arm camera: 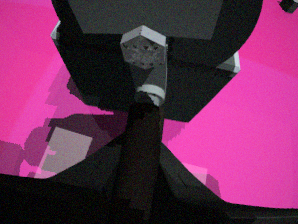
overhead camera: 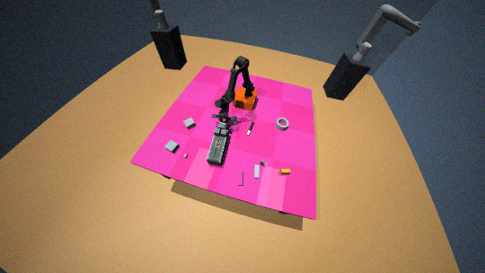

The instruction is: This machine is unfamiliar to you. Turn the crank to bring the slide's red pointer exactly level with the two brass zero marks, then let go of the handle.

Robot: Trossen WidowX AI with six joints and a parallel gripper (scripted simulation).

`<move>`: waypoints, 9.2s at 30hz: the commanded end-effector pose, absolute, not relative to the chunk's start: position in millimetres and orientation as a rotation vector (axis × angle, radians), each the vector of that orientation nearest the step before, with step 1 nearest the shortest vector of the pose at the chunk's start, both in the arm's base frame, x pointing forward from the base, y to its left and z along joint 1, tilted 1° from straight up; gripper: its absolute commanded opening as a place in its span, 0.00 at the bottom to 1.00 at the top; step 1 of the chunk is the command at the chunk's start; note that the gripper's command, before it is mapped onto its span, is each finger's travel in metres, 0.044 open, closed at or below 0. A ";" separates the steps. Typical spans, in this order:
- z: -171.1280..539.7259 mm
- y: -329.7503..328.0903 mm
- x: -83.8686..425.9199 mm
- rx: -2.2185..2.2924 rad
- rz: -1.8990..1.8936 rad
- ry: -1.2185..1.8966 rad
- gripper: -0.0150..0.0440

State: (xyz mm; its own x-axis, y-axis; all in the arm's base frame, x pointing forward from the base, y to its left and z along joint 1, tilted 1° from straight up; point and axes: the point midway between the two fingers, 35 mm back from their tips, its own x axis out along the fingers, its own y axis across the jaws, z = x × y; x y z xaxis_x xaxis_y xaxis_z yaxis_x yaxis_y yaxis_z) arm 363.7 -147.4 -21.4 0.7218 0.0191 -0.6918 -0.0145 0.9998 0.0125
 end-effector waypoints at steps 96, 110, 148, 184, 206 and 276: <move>146.6 -150.0 361.9 0.008 0.013 0.768 1.00; 153.4 -137.1 447.1 0.190 -0.194 0.787 1.00; 111.3 -120.0 490.0 0.279 -0.294 0.761 1.00; 142.0 -150.1 361.3 -0.003 -0.007 0.762 1.00; 41.7 -150.1 362.8 -0.002 -0.007 0.762 1.00; -11.6 -159.7 363.1 -0.003 -0.007 0.763 0.25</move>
State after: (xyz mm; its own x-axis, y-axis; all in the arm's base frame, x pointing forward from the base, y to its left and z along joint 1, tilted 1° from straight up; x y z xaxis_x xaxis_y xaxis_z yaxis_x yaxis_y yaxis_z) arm 363.3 -150.5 -14.3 0.7209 0.0080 -0.6930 -0.0035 1.0000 0.0079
